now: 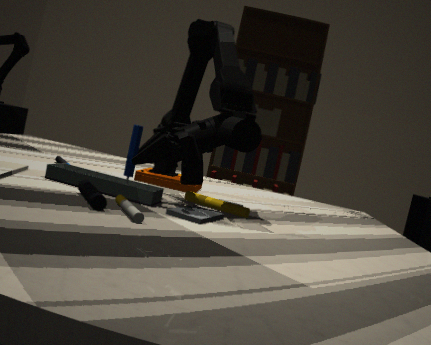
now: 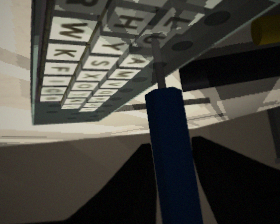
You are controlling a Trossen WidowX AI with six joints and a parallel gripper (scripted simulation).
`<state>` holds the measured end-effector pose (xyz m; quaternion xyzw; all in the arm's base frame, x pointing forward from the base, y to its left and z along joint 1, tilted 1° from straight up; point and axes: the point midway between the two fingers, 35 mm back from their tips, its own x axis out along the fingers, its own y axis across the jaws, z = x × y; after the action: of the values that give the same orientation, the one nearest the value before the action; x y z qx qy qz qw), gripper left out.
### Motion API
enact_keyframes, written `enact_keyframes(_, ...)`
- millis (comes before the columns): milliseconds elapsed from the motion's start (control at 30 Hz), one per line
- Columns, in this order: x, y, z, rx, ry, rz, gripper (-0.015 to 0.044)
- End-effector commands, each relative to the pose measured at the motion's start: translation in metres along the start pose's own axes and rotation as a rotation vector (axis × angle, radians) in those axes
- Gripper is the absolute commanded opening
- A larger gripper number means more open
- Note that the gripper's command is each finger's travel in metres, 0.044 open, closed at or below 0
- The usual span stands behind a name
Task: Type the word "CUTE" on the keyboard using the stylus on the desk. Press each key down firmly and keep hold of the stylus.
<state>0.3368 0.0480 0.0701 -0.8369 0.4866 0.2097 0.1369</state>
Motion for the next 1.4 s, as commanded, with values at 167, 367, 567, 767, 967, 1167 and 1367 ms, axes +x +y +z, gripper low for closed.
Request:
enact_keyframes(167,-0.006,-0.001,-0.01,-0.002,0.002,0.0,0.0081)
enact_keyframes(367,-0.019,0.0,-0.033,-0.002,0.002,0.0,0.0081)
enact_keyframes(567,-0.017,0.0,-0.029,-0.002,0.0,-0.001,0.0078)
enact_keyframes(767,-0.015,0.001,-0.03,-0.002,-0.001,-0.001,0.0)
enact_keyframes(967,-0.001,0.014,-0.04,-0.002,-0.007,0.001,0.0)
enact_keyframes(1167,0.016,0.032,-0.052,-0.003,-0.007,0.001,0.0)
enact_keyframes(1367,0.031,0.052,-0.064,-0.006,0.003,0.0,0.0)
